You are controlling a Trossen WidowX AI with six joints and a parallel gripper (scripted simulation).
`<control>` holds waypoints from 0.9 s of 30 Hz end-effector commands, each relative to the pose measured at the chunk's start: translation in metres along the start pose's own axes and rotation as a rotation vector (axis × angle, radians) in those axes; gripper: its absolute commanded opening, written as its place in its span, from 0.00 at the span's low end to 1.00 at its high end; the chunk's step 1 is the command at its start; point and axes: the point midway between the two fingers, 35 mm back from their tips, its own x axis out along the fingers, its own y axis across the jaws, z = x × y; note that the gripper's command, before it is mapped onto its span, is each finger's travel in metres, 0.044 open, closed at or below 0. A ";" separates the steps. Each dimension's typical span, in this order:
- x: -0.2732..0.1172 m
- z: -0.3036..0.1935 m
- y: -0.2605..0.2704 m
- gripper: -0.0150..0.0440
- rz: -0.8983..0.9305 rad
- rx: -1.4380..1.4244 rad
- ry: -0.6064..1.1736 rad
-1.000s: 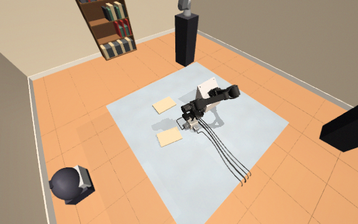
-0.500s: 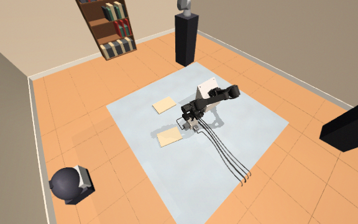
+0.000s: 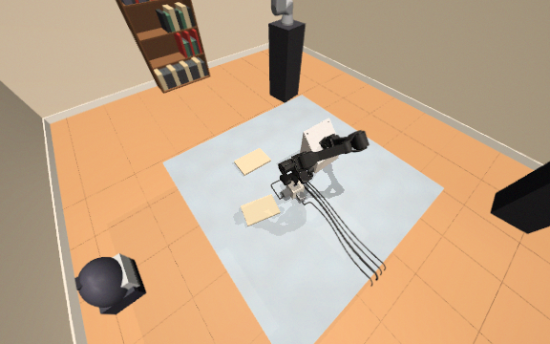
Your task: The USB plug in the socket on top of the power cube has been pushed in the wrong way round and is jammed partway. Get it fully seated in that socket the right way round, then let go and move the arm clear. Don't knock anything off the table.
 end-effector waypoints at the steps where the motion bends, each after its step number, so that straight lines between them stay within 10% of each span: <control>1: 0.003 0.000 0.001 0.25 0.005 0.003 -0.001; 27: 0.000 0.000 0.000 0.42 0.000 0.000 0.000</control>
